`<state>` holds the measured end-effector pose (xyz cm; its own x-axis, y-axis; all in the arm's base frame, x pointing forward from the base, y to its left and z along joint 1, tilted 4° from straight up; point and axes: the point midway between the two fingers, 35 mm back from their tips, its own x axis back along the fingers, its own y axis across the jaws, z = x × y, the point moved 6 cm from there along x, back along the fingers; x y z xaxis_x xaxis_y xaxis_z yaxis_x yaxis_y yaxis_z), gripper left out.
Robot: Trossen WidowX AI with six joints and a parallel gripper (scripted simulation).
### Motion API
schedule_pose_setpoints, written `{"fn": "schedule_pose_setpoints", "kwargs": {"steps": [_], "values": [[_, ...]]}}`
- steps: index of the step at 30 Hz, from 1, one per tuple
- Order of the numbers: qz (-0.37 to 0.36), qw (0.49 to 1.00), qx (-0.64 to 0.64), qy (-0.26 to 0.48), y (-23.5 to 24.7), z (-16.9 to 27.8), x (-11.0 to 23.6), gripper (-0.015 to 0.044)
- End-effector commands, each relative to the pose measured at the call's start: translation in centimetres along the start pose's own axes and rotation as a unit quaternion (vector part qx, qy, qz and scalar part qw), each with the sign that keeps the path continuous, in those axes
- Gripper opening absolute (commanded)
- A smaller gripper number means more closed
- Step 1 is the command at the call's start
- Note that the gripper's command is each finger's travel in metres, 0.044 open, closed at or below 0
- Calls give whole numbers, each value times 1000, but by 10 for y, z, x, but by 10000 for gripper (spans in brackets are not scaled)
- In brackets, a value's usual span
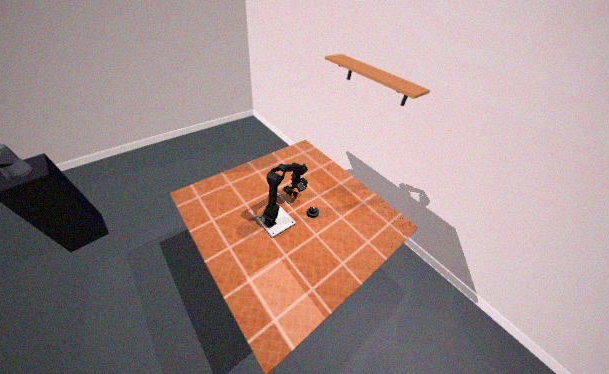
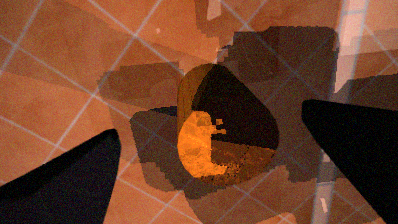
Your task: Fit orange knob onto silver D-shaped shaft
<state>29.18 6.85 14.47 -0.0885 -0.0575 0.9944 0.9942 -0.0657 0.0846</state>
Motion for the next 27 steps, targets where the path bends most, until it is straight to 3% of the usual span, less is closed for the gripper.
{"fn": "schedule_pose_setpoints", "kwargs": {"steps": [1,16,26,27], "values": [[5,1000,-2,0,-1,0,-9,440],[5,1000,-2,0,-3,0,-30,440],[5,1000,-2,0,-3,0,-30,177],[5,1000,-2,0,-3,0,-30,171]]}}
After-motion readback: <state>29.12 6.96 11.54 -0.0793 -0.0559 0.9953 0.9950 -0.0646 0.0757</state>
